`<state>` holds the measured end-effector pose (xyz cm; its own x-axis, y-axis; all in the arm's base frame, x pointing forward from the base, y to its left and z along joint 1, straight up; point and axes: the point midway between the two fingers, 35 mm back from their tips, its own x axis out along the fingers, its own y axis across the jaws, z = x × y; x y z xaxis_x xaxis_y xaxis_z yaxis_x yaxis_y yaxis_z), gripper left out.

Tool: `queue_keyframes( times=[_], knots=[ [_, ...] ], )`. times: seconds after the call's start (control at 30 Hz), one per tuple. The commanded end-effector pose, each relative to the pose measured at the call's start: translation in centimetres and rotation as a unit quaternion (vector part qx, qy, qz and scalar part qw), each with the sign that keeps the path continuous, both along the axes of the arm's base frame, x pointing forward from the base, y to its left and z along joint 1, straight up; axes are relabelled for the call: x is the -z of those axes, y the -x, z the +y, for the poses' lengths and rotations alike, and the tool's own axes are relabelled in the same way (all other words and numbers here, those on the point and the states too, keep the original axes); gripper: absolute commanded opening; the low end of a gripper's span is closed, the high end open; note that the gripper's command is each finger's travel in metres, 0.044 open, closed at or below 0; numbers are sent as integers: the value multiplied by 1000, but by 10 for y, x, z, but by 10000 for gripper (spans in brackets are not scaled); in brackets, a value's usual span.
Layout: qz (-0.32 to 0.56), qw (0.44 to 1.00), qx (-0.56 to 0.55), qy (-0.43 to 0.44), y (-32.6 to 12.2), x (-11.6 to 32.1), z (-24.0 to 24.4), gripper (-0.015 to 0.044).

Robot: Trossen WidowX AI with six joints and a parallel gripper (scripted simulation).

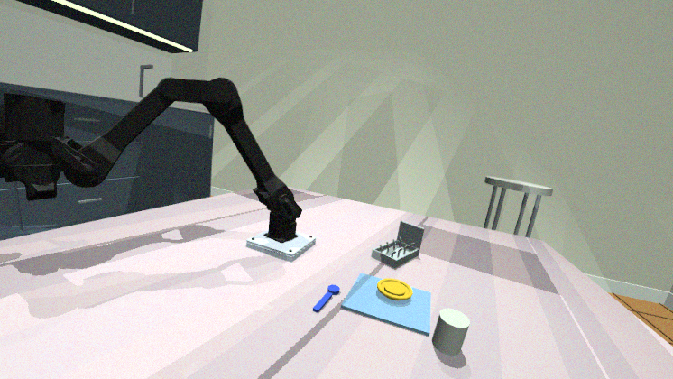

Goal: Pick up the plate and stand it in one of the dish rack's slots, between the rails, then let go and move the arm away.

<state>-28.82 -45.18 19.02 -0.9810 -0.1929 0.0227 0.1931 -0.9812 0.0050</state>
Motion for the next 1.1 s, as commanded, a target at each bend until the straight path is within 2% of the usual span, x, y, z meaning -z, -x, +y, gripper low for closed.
queue_keyframes(
  times=[0.0, 0.53, 0.8, 1.07],
  knots=[
    [-5, 998, -56, -29, -34, -2, -23, 400],
    [-20, 942, -285, -175, -199, 20, -84, 400],
    [-19, 887, -391, -245, -289, 35, -87, 400],
    [-12, 820, -485, -304, -376, 46, -70, 400]
  ],
)
